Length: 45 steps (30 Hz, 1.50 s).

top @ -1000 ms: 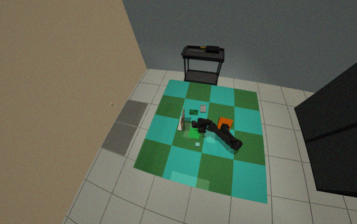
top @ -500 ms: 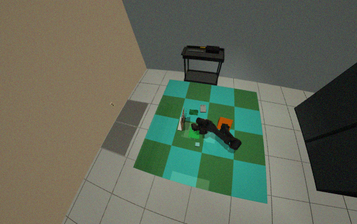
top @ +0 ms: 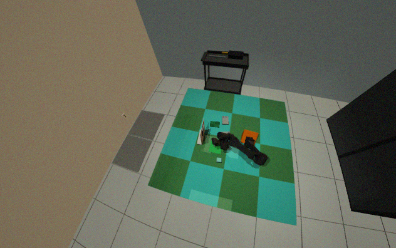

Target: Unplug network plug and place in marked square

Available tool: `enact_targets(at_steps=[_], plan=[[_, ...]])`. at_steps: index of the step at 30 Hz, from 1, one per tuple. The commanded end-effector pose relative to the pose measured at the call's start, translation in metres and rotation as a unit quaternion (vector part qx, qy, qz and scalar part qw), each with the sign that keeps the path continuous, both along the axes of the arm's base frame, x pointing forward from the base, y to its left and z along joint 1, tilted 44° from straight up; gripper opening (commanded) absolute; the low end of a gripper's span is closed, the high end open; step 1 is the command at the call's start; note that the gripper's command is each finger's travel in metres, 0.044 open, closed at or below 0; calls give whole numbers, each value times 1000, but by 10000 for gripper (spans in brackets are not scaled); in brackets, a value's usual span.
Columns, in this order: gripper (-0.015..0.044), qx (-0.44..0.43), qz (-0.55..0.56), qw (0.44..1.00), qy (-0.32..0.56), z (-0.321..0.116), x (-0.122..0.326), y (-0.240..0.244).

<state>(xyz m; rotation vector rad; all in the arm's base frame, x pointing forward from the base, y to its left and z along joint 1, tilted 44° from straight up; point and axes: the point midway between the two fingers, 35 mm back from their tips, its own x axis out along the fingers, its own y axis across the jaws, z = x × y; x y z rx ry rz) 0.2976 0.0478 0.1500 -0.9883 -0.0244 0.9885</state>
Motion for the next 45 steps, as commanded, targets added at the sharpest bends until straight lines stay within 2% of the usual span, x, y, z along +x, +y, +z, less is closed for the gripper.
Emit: enact_targets(at_steps=[1, 26, 45], plan=[[0, 2, -1, 1000, 11, -10, -1, 4], [0, 6, -2, 1000, 8, -31, -1, 27], [0, 6, -2, 1000, 8, -30, 1, 32]])
